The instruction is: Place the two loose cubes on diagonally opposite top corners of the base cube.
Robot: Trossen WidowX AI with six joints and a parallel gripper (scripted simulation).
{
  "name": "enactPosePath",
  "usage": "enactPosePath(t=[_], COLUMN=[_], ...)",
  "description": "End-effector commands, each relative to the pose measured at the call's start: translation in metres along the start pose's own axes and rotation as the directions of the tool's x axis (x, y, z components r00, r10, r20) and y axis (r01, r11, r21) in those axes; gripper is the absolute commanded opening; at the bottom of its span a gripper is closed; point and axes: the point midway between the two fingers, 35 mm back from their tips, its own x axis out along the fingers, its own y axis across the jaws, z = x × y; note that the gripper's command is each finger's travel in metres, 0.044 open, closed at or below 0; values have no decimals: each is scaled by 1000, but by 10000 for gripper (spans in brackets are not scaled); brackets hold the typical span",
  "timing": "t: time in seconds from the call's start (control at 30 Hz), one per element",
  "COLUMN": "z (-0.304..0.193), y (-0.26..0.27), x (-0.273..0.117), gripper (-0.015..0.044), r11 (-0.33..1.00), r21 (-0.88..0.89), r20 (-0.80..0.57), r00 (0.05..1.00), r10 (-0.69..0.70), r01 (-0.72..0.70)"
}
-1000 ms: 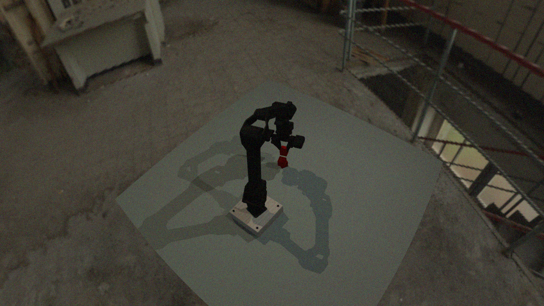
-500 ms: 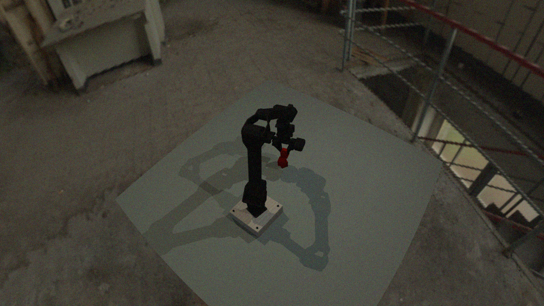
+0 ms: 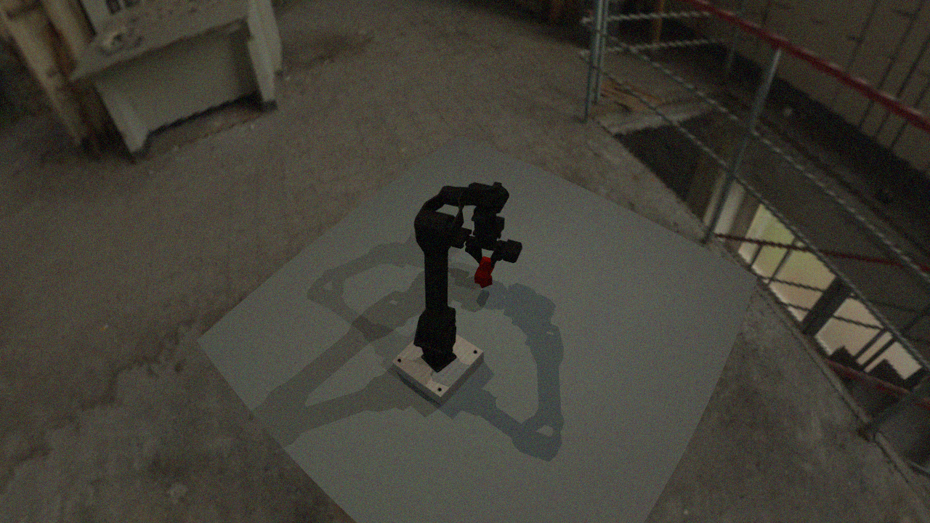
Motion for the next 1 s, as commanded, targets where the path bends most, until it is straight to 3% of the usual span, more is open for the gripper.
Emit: enactPosePath(t=[0.0, 0.43, 0.57, 0.97], z=[-1, -1, -1, -1], y=[1, 1, 1, 0], x=[2, 2, 2, -11], gripper=[105, 105, 205, 205], r11=[1000, 1000, 1000, 1000], r21=[6, 6, 6, 0], r20=[-3, -3, -3, -2], r00=[1000, 1000, 1000, 1000], r10=[6, 6, 6, 0], r01=[-6, -6, -6, 0])
